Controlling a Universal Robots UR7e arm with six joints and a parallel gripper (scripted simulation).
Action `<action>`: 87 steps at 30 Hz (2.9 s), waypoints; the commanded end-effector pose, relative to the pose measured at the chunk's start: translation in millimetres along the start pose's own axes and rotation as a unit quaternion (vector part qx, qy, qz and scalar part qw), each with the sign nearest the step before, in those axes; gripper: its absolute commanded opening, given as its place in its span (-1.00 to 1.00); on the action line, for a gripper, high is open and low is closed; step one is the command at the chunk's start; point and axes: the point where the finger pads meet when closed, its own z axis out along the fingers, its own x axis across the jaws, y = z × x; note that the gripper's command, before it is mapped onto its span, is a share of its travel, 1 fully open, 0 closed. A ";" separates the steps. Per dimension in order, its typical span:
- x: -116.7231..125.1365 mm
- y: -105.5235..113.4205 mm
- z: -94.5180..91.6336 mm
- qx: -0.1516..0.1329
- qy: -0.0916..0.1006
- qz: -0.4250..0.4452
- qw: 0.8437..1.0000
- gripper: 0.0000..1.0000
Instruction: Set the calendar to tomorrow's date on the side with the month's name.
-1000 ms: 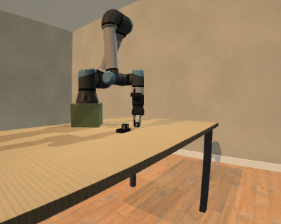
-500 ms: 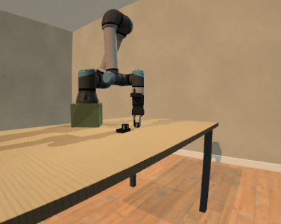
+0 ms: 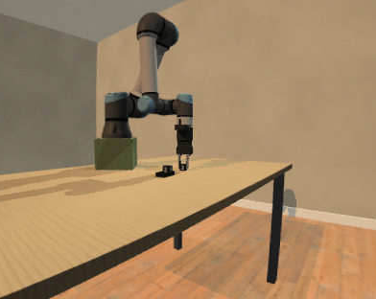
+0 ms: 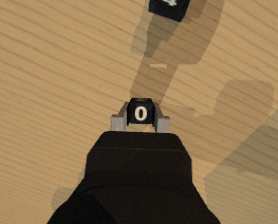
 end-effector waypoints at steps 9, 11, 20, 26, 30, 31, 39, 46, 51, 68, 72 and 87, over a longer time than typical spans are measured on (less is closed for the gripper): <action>-0.4 -0.1 -0.1 0.000 -0.001 0.000 1.000 0.14; -0.4 -0.1 -0.1 0.000 -0.001 0.000 1.000 0.14; -0.4 -0.1 -0.1 0.000 -0.001 0.000 1.000 0.14; -0.4 -0.1 -0.1 0.000 -0.001 0.000 1.000 0.14; -0.4 -0.1 -0.1 0.000 -0.001 0.000 1.000 0.14; -0.4 -0.1 -0.1 0.000 -0.001 0.000 1.000 0.14; -0.4 -0.1 -0.1 0.000 -0.001 0.000 1.000 0.14; -0.4 -0.1 -0.1 0.000 -0.001 0.000 1.000 0.14; -0.4 -0.1 -0.1 0.000 -0.001 0.000 1.000 0.14; -0.4 -0.1 -0.1 0.000 -0.001 0.000 1.000 0.14; -0.4 -0.1 -0.1 0.000 -0.001 0.000 1.000 0.14; -0.4 -0.1 -0.1 0.000 -0.001 0.000 1.000 0.62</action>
